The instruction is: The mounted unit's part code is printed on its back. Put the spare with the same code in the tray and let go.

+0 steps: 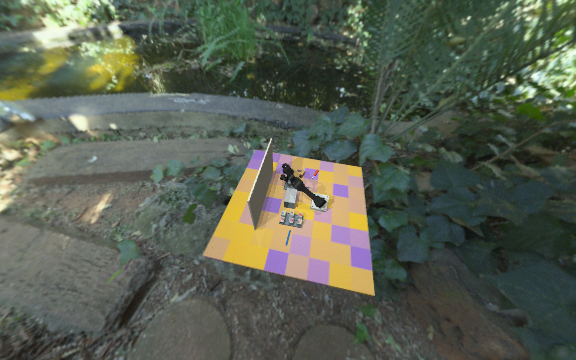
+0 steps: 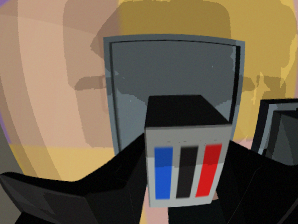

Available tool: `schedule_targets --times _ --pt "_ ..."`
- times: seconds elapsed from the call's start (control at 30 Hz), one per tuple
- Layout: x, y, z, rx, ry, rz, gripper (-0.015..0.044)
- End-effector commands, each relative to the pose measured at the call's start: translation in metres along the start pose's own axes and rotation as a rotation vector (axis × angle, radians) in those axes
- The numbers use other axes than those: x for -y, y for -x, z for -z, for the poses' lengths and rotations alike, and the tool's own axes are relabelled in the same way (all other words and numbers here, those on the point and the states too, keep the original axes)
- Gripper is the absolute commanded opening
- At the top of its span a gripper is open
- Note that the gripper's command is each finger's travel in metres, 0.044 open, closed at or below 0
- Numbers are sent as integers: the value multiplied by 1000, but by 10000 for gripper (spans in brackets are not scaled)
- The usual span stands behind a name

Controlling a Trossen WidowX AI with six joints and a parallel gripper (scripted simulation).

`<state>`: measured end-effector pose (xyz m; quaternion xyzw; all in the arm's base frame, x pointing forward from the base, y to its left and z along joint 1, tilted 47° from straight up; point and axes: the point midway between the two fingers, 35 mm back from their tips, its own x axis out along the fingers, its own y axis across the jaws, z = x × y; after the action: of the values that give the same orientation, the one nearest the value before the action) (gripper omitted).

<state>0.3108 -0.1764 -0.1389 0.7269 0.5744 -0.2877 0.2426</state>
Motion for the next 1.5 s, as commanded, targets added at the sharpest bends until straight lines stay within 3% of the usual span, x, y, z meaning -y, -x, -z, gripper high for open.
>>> schedule_targets --times 0.0,0.07,0.63,0.7,0.93,1.47 --pt "2 -4 1 -5 -7 0 0" --pt "2 -5 1 -5 -7 0 0" --pt "0 -2 0 0 0 0 440" --pt "-1 7 -1 0 -1 0 440" --pt "2 103 0 -1 -8 1 440" --pt "1 101 -2 7 -14 -18 440"
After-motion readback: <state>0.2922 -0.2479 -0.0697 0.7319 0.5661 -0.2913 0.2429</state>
